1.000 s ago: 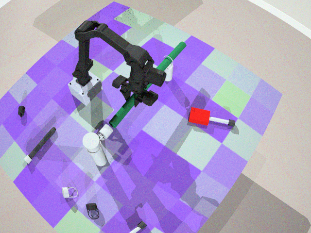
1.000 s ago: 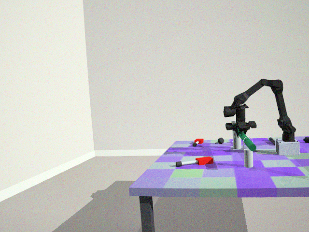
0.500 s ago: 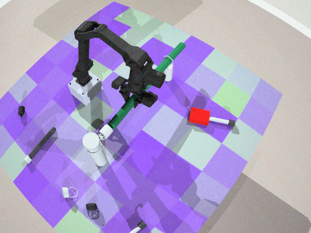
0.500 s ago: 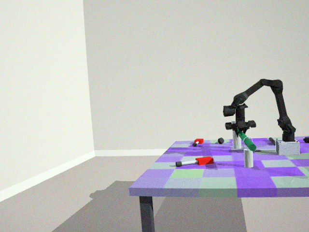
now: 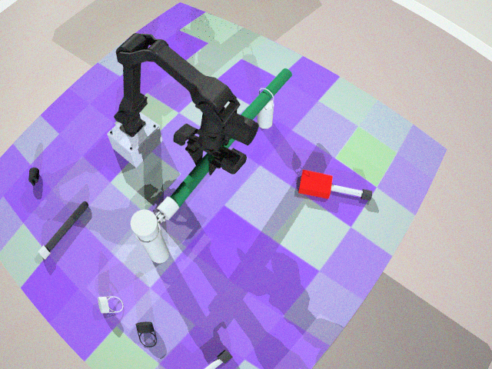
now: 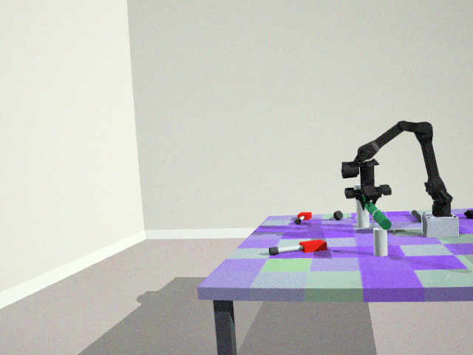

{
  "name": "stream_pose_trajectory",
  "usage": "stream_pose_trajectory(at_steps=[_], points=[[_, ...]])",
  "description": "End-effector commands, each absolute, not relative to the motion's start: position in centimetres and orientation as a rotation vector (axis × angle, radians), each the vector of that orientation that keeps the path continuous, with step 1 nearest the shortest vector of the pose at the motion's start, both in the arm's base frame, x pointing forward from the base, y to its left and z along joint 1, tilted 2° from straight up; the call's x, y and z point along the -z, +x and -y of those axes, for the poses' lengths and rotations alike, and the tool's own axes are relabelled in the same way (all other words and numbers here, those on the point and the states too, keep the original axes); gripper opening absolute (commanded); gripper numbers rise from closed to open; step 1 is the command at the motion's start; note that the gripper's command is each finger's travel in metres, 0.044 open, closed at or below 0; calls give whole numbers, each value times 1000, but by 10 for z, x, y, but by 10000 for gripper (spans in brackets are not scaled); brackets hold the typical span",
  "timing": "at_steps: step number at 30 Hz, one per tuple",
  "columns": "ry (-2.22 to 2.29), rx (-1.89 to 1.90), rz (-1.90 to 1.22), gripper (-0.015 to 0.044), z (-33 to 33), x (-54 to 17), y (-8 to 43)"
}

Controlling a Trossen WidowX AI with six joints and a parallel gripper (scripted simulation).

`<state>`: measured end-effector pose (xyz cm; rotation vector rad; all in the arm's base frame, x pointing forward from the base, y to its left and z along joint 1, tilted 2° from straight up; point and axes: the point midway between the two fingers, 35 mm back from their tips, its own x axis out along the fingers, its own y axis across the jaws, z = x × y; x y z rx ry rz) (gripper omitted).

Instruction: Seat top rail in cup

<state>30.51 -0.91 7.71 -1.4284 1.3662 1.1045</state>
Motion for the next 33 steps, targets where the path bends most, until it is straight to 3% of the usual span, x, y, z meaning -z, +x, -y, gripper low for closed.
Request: stream_pose_trajectory(at_steps=[1,33], points=[[-1444,-1090,-1375,0,15,-80,305],[-1432,-1102,-1367,0,11,-78,305]])
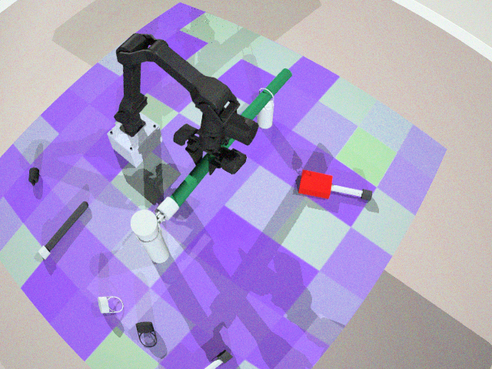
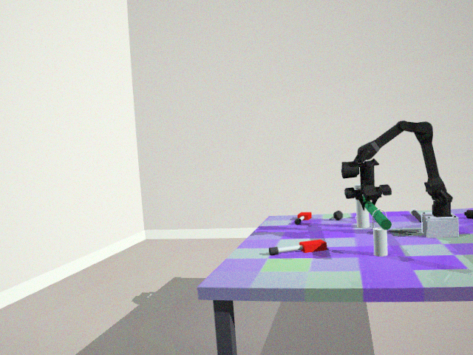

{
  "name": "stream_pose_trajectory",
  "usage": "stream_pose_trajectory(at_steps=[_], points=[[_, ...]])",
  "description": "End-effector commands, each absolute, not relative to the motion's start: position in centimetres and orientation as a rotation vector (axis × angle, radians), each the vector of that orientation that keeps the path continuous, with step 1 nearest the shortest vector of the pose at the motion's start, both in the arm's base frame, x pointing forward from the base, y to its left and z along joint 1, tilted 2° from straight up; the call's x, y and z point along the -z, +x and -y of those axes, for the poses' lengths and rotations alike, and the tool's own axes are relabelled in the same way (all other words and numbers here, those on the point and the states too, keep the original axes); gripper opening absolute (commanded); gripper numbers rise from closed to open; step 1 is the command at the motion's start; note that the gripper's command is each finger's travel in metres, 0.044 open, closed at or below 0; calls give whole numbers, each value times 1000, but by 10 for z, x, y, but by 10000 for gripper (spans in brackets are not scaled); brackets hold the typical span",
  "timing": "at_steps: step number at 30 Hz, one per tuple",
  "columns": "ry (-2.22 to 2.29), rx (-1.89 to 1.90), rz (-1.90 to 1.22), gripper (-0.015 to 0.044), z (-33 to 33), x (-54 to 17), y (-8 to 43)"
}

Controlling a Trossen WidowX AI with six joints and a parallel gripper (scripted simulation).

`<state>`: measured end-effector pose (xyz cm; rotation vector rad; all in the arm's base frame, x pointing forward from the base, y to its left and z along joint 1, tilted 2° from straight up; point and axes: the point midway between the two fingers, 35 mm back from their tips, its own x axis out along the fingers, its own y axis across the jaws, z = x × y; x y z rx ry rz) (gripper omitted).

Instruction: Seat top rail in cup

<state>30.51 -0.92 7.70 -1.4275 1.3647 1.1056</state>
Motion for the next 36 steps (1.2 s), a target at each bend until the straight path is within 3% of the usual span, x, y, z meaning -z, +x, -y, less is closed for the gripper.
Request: stream_pose_trajectory(at_steps=[1,36], points=[[-1428,-1106,-1365,0,9,-77,305],[-1431,-1100,-1371,0,12,-79,304]])
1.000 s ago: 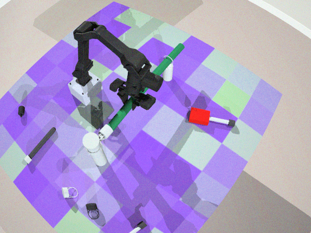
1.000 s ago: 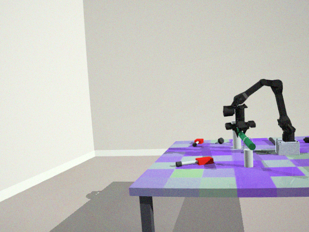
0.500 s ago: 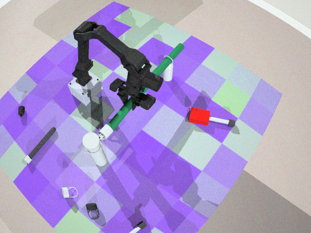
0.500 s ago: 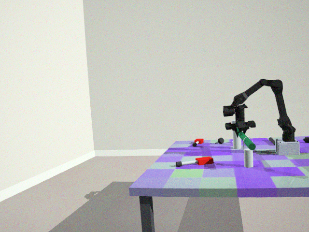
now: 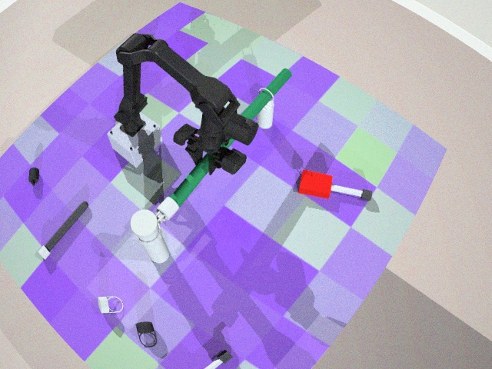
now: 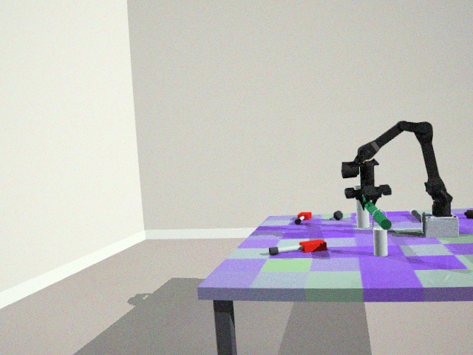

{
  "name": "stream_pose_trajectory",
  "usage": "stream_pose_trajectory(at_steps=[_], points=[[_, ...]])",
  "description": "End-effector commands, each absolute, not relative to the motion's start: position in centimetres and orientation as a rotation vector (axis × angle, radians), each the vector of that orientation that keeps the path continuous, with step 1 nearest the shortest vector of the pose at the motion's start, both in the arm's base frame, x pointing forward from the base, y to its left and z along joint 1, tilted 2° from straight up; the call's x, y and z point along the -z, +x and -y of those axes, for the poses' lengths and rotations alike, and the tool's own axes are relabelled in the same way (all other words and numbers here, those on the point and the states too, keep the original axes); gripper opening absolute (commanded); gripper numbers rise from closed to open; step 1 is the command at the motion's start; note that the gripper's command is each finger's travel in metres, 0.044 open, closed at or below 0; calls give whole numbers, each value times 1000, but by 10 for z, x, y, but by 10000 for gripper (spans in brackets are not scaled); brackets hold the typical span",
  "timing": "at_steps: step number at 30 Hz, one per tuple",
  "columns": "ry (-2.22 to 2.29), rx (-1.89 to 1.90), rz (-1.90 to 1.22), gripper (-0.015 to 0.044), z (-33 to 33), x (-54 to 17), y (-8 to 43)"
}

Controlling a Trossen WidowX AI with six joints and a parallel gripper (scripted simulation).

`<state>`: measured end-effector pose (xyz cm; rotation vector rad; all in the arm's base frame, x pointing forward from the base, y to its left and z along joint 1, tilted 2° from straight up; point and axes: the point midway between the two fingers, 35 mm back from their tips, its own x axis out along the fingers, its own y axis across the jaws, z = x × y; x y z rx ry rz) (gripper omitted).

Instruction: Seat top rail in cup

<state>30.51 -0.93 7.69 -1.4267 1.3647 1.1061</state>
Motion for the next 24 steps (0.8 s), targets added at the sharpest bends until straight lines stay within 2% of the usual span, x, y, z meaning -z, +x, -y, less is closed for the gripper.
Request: stream_pose_trajectory(at_steps=[1,24], points=[[-1431,-1100,-1372,0,12,-79,304],[-1433,-1097,-1375,0,15,-81,304]])
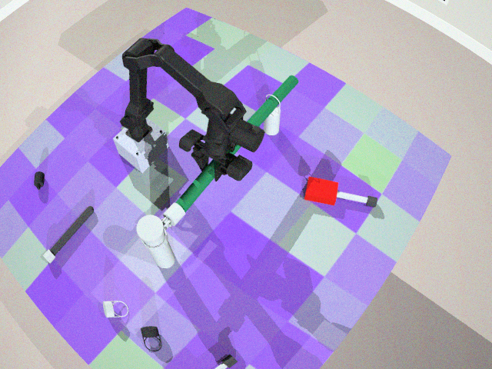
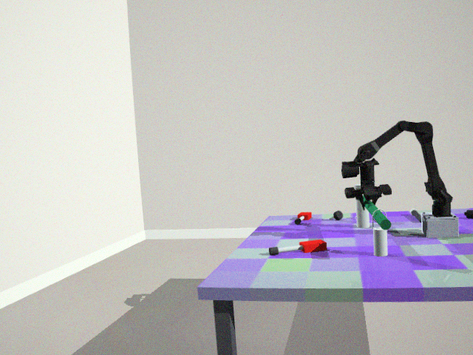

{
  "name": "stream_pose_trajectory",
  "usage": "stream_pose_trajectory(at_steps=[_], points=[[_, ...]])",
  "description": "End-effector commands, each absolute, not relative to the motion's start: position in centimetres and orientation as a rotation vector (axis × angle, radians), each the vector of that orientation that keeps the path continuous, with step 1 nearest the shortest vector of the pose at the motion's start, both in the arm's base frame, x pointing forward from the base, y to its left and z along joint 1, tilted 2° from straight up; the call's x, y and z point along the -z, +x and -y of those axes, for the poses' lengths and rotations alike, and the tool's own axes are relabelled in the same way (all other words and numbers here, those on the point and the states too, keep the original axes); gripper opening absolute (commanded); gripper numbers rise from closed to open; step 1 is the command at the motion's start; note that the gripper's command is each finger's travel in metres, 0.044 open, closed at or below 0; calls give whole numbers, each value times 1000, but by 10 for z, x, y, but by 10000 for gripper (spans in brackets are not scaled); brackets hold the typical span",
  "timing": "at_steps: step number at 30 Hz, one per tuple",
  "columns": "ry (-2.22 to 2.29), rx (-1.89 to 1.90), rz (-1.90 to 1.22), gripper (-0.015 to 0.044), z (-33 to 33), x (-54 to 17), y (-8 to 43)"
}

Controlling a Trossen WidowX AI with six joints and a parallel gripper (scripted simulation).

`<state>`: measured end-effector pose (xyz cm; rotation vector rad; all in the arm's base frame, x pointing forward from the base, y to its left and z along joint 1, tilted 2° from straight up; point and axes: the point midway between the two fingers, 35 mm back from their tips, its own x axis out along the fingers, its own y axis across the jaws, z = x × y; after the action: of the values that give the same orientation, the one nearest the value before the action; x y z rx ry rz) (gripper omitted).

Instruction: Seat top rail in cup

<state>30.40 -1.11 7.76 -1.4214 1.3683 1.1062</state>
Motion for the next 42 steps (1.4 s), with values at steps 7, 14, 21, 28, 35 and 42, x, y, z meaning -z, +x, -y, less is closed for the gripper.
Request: stream_pose_trajectory(at_steps=[7,14,21,28,35,42], points=[[-1433,-1097,-1375,0,16,-81,304],[-1433,-1097,-1375,0,16,-82,305],[-1433,-1097,-1375,0,16,-82,305],[-1433,-1097,-1375,0,16,-83,305],[-1420,-1106,-1370,0,13,-79,304],[-1420,-1106,-1371,0,16,-79,304]])
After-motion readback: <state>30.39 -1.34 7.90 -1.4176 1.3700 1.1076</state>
